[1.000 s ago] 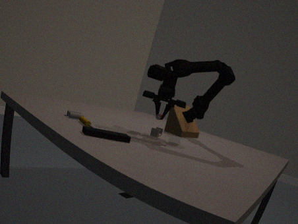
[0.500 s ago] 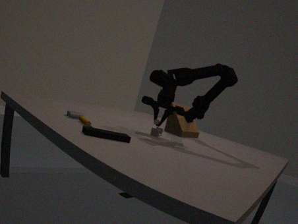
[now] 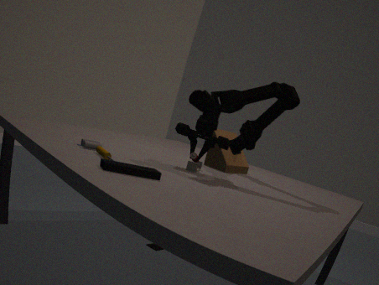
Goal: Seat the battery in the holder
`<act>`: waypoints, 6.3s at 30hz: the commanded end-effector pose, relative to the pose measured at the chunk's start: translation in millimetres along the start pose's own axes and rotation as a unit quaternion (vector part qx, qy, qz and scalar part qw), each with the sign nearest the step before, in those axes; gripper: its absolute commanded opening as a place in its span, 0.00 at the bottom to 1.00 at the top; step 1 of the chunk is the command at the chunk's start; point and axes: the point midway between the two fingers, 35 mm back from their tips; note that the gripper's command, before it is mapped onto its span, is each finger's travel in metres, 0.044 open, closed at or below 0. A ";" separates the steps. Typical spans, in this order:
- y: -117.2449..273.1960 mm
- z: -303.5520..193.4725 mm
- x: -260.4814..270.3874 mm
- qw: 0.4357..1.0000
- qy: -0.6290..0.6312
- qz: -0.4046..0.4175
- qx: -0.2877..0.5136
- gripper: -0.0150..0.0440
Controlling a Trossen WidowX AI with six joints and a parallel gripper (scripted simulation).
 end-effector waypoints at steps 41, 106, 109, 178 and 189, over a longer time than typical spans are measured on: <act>-11.4 -12.8 2.1 0.994 -0.010 -0.001 -0.107 0.38; -7.9 -37.6 3.4 0.993 -0.014 -0.020 -0.114 0.38; -7.9 -37.6 3.4 0.993 -0.014 -0.020 -0.114 0.38; -21.4 -26.4 -3.8 0.999 -0.002 -0.041 0.033 0.38; -22.1 -25.5 -1.0 0.997 0.002 -0.042 0.070 0.38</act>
Point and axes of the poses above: the point midway between the two fingers, 35 mm back from their tips, its own y axis back along the fingers, its own x axis across the jaws, z = x × y, and after that the axes turned 4 degrees about -y, right-handed
